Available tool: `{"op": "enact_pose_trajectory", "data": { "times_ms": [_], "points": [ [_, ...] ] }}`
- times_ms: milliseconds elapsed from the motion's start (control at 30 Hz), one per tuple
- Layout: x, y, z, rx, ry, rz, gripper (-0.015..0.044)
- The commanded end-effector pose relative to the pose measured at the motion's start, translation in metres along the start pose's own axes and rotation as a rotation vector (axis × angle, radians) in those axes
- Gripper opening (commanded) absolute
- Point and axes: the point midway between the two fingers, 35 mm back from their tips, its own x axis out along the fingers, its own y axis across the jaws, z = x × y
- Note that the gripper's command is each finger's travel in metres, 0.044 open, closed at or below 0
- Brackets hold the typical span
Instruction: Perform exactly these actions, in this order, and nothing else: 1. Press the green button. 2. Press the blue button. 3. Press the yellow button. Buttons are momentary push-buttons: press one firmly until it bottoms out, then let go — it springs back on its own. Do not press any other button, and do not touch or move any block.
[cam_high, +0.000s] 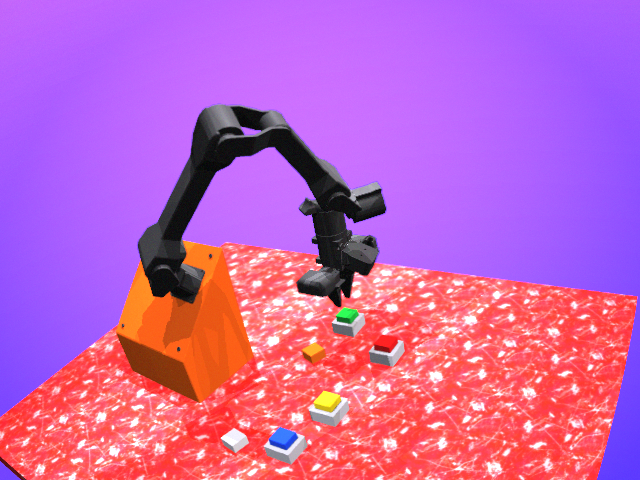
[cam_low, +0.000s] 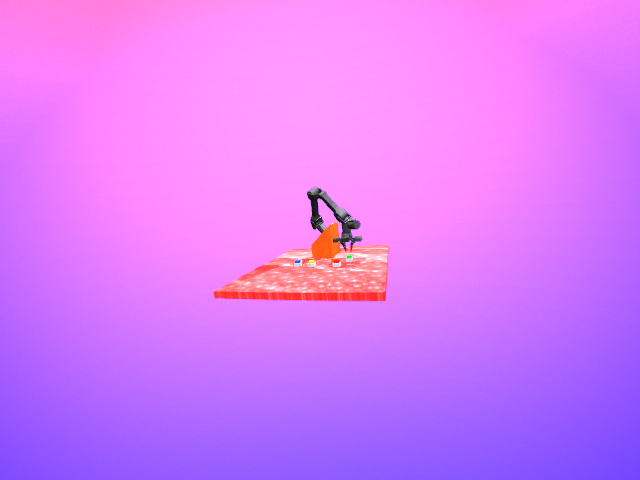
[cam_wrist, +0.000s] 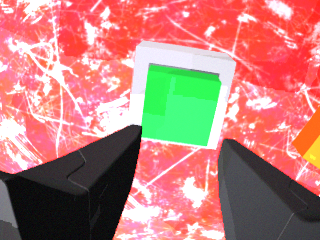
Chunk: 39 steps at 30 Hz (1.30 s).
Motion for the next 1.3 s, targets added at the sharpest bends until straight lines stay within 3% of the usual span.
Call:
{"op": "enact_pose_trajectory", "data": {
  "times_ms": [0,1267],
  "points": [
    [-0.001,0.001,0.002,-0.004,-0.011,0.004,0.0020],
    [0.034,0.000,0.003,-0.003,-0.011,0.002,0.0020]
  ]
}}
